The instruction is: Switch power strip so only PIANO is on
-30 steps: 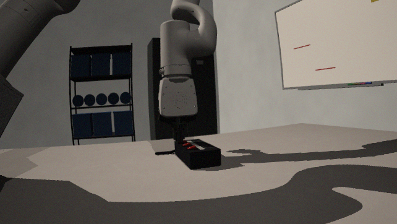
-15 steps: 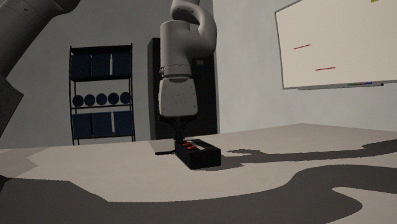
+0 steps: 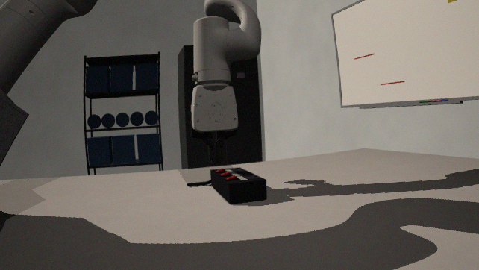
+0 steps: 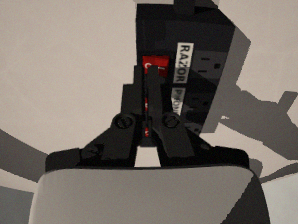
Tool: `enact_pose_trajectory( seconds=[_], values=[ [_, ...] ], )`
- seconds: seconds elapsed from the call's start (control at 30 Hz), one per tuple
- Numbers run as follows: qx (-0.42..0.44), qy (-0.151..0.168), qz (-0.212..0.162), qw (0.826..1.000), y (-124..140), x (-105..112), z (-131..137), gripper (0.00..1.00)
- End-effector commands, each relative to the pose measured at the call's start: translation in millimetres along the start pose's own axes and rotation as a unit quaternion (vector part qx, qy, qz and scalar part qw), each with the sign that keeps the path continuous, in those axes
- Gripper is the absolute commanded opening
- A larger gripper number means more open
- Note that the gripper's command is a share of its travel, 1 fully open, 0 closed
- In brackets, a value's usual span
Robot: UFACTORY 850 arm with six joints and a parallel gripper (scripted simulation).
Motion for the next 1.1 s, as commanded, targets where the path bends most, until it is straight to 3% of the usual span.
enact_pose_trajectory(
  seconds=[0.0,0.93,1.0,1.07],
  values=[
    [0.0,0.0,0.0,1.0,0.0,12.1,0.2,0.0],
    [0.0,0.0,0.0,1.0,0.9,19.6,0.7,0.0],
    [0.0,0.0,0.0,1.0,17.4,21.4,9.4,0.0],
    [0.001,0.001,-0.001,1.0,51.1,26.5,24.3,0.0]
  ],
)
Point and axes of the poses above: the point where the finger pads meet when closed, its own x axis back along the fingers, its own z axis across the jaws, y = z × x, the point moved 2 cm from there along x, back along the fingers, and after that the axes turned 13 degrees about -x, right-handed, at the moved point
